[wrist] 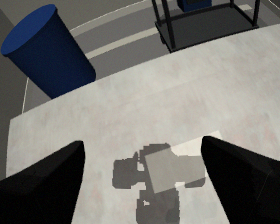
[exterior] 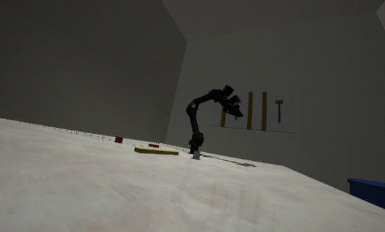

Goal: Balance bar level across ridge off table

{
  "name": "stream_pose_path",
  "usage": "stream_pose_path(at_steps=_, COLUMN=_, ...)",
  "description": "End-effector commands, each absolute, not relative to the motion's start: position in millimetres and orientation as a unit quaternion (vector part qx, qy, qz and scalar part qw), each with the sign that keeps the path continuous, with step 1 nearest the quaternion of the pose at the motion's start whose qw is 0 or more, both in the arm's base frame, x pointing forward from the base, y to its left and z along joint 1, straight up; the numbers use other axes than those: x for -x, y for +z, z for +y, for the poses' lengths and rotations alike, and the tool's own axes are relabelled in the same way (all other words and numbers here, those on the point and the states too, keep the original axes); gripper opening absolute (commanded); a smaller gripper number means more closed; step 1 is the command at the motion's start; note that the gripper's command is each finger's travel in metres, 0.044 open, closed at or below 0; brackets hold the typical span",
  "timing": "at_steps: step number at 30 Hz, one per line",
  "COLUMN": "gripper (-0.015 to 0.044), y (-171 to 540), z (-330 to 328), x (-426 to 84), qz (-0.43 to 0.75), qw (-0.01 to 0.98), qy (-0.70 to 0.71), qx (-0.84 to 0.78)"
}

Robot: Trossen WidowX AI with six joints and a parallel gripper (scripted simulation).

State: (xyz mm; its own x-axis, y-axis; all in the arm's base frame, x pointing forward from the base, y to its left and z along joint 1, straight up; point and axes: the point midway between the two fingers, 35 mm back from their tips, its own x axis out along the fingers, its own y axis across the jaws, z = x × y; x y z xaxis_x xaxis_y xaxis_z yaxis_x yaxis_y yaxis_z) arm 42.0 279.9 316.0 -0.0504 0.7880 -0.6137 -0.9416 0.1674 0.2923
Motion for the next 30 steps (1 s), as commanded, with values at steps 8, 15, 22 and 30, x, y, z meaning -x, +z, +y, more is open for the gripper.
stream_pose_path(at_steps=8, gripper=0.0315, y=298, z=280, x=-101, qz=0.393, qw=0.735, qy=0.546, qx=0.092)
stream_pose_path(at_steps=15, gripper=0.0315, y=283, z=272, x=-137, qz=0.421, qw=0.758, qy=0.49, qx=0.09)
stream_pose_path(at_steps=22, gripper=0.0315, y=268, z=260, x=-171, qz=0.448, qw=0.778, qy=0.434, qx=0.083)
stream_pose_path(at_steps=30, gripper=0.0315, y=252, z=241, x=-208, qz=0.477, qw=0.794, qy=0.37, qx=0.071)
